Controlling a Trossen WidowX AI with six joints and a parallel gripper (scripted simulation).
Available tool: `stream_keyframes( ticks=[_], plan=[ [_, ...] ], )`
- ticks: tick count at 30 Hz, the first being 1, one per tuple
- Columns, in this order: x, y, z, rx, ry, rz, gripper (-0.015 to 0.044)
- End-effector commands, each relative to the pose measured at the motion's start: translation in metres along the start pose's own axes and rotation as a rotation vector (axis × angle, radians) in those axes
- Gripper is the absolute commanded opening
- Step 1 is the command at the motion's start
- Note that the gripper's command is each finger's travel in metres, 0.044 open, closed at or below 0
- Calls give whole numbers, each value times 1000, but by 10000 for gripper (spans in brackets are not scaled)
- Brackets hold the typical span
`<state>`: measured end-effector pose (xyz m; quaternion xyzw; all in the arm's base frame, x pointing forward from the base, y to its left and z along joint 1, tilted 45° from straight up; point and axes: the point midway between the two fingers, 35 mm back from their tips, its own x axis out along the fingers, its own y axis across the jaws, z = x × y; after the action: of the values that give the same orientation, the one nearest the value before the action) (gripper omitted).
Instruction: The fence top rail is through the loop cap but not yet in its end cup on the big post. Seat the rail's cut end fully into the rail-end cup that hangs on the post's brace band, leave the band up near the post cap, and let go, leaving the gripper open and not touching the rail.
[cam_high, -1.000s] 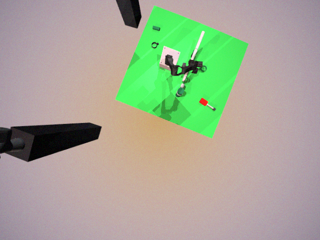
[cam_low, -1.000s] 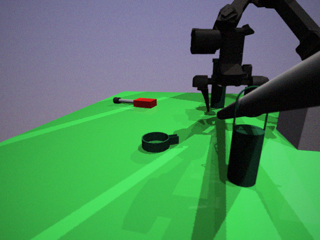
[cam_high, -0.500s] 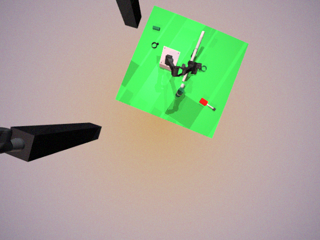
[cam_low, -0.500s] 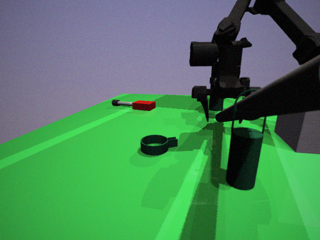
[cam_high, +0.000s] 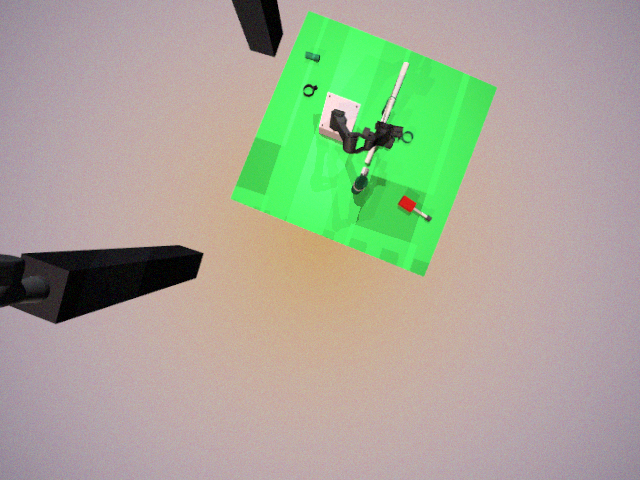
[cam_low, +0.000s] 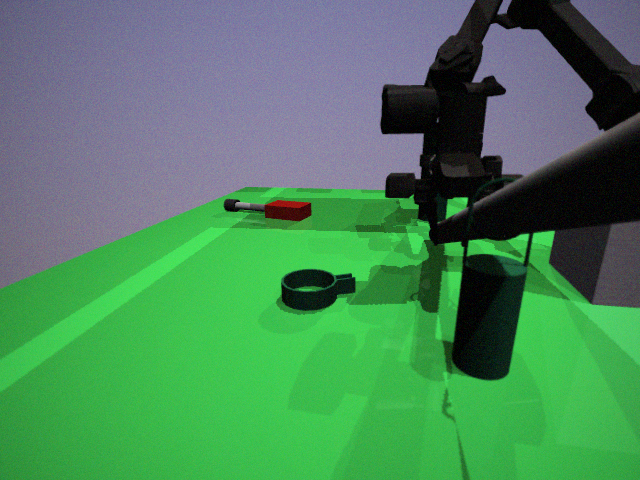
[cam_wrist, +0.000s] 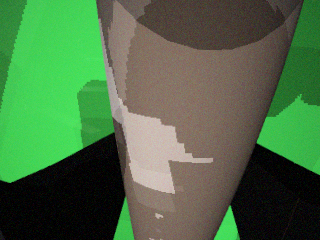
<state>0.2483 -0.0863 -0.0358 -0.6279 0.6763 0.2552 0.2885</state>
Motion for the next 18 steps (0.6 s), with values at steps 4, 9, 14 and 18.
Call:
stream_keyframes(
  ticks=[4,9,14,18],
  plan=[
    [-1,0,0,-3,1,-1,85],
    [-5,0,0,-3,3,0,0],
    [-14,1,-7,0,47,13,0],
    [-27,2,-15,3,106,22,0]
  ],
)
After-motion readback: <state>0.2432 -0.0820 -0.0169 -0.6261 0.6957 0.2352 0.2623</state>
